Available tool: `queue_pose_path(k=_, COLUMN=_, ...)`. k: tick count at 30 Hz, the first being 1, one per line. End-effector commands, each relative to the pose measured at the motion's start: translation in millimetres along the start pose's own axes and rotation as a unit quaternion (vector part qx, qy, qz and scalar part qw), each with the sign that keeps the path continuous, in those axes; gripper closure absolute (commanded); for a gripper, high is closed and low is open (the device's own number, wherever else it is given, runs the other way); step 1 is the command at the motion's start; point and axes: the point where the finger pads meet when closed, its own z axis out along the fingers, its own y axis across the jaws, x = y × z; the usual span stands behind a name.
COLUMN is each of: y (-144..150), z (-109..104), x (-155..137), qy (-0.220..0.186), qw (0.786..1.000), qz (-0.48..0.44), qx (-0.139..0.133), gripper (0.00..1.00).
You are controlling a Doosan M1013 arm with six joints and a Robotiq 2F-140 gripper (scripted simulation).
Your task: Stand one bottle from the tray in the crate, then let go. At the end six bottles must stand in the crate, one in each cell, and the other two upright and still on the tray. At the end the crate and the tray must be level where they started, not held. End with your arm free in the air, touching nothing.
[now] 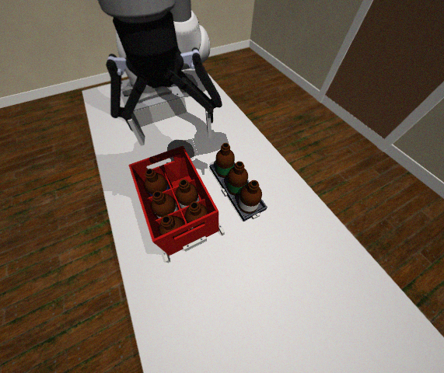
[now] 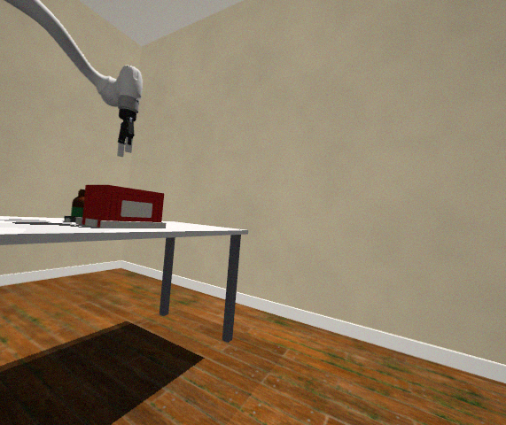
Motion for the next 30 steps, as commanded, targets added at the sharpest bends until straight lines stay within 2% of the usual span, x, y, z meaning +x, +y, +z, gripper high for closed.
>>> queue_pose_path(k=1, y=32, z=34, x=15, qy=0.002, qw=0.997, qz=0.075, qx=-0.005, gripper=0.0)
queue_pose_path(k=6, y=73, z=75, x=26, qy=0.001, qw=0.984, qz=0.177, qx=-0.004, gripper=0.0)
queue_pose_path(k=7, y=73, z=75, x=26, qy=0.001, qw=0.984, qz=0.179, qx=-0.004, gripper=0.0)
queue_pose_path(k=9, y=88, z=90, x=29, qy=0.0, qw=0.977, qz=0.215, qx=-0.003, gripper=0.0)
queue_pose_path(k=11, y=95, z=96, x=30, qy=0.0, qw=0.973, qz=0.23, qx=-0.003, gripper=0.0)
queue_pose_path(k=17, y=96, z=97, x=30, qy=0.0, qw=0.973, qz=0.233, qx=-0.003, gripper=0.0)
queue_pose_path(k=18, y=96, z=97, x=30, qy=0.0, qw=0.973, qz=0.233, qx=-0.003, gripper=1.0)
queue_pose_path(k=30, y=96, z=97, x=30, qy=0.0, qw=0.973, qz=0.233, qx=-0.003, gripper=1.0)
